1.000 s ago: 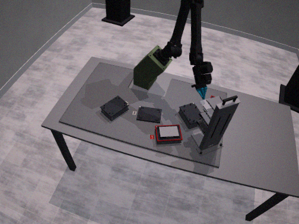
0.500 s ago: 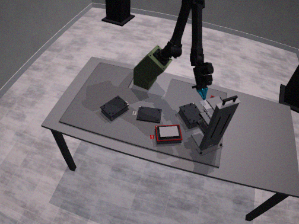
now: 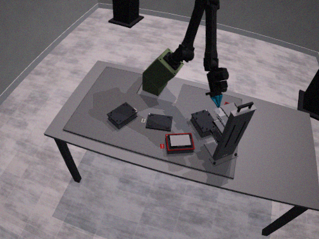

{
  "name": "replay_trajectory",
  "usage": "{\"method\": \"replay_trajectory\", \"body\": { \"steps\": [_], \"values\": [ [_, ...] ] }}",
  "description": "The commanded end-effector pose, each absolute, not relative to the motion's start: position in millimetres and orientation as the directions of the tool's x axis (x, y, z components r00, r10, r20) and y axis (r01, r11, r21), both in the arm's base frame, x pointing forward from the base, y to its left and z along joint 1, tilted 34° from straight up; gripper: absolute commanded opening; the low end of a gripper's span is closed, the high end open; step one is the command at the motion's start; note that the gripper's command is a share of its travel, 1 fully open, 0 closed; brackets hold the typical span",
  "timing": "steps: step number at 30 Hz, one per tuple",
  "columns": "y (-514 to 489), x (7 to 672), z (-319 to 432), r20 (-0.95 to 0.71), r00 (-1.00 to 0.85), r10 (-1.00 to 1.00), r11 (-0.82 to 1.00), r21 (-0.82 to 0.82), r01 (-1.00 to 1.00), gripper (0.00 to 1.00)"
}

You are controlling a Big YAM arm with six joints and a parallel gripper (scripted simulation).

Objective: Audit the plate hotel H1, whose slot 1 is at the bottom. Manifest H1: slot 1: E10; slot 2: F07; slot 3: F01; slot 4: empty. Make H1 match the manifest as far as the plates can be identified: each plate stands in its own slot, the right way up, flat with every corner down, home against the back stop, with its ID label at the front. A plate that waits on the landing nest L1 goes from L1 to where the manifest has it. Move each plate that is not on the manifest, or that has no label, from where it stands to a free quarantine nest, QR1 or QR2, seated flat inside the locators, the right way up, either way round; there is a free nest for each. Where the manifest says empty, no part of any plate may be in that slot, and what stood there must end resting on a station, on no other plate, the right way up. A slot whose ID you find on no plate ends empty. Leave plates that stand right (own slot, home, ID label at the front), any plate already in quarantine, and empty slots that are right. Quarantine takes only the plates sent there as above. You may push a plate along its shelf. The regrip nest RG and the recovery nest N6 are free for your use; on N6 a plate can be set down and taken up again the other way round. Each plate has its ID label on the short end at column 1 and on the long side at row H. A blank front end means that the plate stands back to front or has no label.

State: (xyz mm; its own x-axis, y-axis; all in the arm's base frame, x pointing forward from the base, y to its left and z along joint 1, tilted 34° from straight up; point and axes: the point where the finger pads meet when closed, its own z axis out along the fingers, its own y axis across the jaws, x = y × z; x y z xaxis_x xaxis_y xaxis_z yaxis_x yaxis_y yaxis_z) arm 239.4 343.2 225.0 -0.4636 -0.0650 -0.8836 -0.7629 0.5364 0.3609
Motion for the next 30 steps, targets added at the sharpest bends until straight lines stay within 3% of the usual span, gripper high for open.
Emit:
{"method": "replay_trajectory", "body": {
  "steps": [1, 30],
  "values": [
    [354.5, 254.6, 260.0, -0.912, -0.409, -0.015, 0.521, 0.342, -0.782, 0.00],
    [364.6, 266.0, 267.0, -0.912, -0.409, -0.015, 0.522, 0.342, -0.782, 0.00]
  ]
}}
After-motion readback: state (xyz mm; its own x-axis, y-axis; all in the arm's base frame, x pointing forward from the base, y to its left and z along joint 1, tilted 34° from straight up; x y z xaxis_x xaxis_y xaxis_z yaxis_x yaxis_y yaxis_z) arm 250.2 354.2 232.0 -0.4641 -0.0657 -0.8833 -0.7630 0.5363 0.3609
